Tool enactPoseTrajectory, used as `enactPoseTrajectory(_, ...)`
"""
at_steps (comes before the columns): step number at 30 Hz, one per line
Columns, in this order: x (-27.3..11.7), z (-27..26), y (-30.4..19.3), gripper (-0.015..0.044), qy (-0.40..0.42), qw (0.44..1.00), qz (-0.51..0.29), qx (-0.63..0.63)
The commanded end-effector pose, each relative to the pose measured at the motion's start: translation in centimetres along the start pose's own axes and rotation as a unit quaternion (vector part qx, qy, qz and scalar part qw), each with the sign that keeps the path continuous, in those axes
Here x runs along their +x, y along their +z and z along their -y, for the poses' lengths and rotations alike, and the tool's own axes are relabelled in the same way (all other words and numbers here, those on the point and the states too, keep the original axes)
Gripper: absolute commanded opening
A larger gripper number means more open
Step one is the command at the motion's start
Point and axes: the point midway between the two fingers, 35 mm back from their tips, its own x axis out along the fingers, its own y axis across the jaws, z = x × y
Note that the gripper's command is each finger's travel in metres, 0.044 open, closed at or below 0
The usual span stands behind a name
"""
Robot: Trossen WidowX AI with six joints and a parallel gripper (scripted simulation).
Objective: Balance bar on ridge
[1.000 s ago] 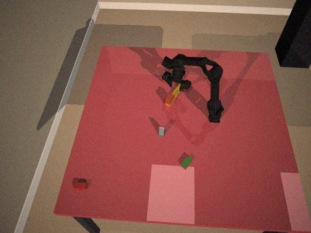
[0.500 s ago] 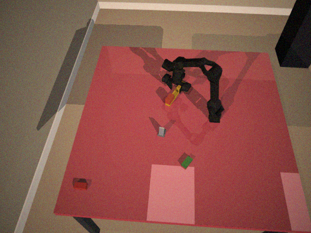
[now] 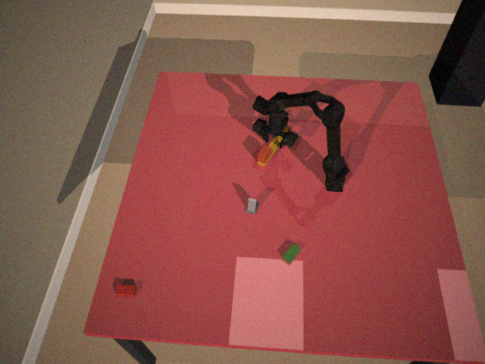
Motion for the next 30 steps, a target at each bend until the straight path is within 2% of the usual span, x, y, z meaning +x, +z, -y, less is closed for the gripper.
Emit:
enactPoseTrajectory(1, 0.38, 0.16, 0.03, 0.0315, -0.005, 1.0, 0.001, -0.003)
enactPoseTrajectory(14, 0.38, 0.16, 0.03, 0.0315, -0.005, 1.0, 0.001, -0.003)
enactPoseTrajectory(21, 0.28, 0.14, -0.02, 0.0131, -0.004, 1.0, -0.001, 0.0)
enactPoseTrajectory(28, 0.28, 0.14, -0.02, 0.0085, -0.004, 1.0, -0.001, 0.0)
enactPoseTrajectory(30, 0.12, 0.1, -0.02, 0.0032, -0.004, 1.0, -0.001, 0.0)
